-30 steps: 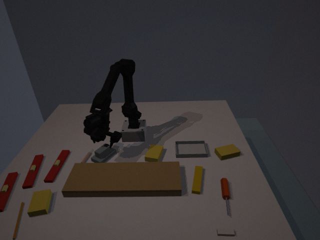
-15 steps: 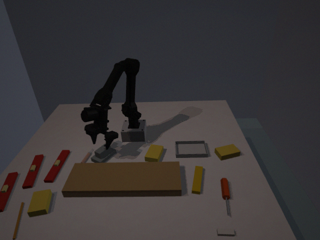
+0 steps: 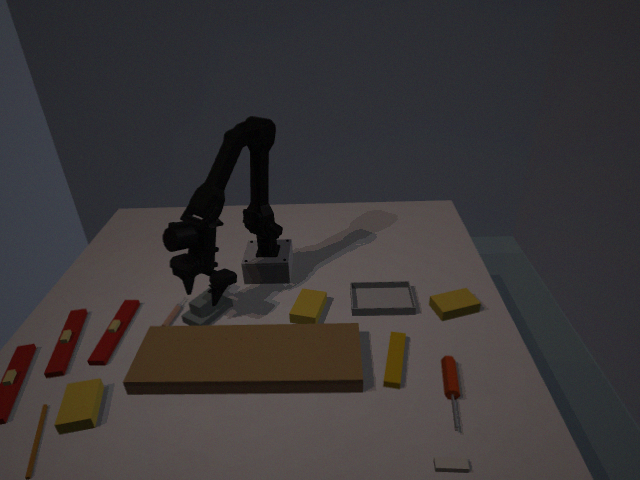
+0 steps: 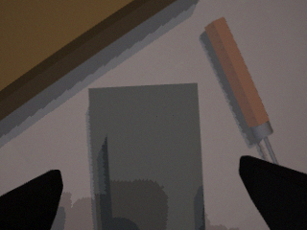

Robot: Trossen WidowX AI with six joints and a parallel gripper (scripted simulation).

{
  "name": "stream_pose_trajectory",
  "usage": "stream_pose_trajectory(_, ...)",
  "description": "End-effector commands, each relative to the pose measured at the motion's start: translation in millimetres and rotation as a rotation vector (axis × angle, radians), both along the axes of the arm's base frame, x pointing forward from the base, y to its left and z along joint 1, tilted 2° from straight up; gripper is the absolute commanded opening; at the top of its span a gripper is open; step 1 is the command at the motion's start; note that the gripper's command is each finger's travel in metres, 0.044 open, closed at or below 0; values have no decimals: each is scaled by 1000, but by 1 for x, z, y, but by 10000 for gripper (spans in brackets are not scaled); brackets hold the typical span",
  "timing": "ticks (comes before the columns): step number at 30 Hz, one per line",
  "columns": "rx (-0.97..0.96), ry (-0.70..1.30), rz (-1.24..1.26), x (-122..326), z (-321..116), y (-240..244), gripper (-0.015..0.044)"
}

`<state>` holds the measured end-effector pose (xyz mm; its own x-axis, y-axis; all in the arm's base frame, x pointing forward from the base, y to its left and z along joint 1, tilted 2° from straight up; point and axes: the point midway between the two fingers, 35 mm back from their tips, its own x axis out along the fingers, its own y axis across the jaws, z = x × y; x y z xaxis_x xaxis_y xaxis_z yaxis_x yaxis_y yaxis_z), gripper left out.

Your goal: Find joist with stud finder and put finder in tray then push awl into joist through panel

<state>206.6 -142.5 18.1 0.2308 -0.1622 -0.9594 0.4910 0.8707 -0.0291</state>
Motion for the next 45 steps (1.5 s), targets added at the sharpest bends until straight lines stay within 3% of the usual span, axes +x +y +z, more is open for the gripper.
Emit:
stream_pose_trajectory(1, 7, 3, -2, -1, -8, 1, 440)
stream_pose_trajectory(17, 7, 3, -2, -3, -31, 2, 440)
stream_pose_trajectory(21, 7, 3, -2, -3, -31, 2, 335)
stream_pose_trajectory(45, 7, 3, -2, -3, -31, 2, 175)
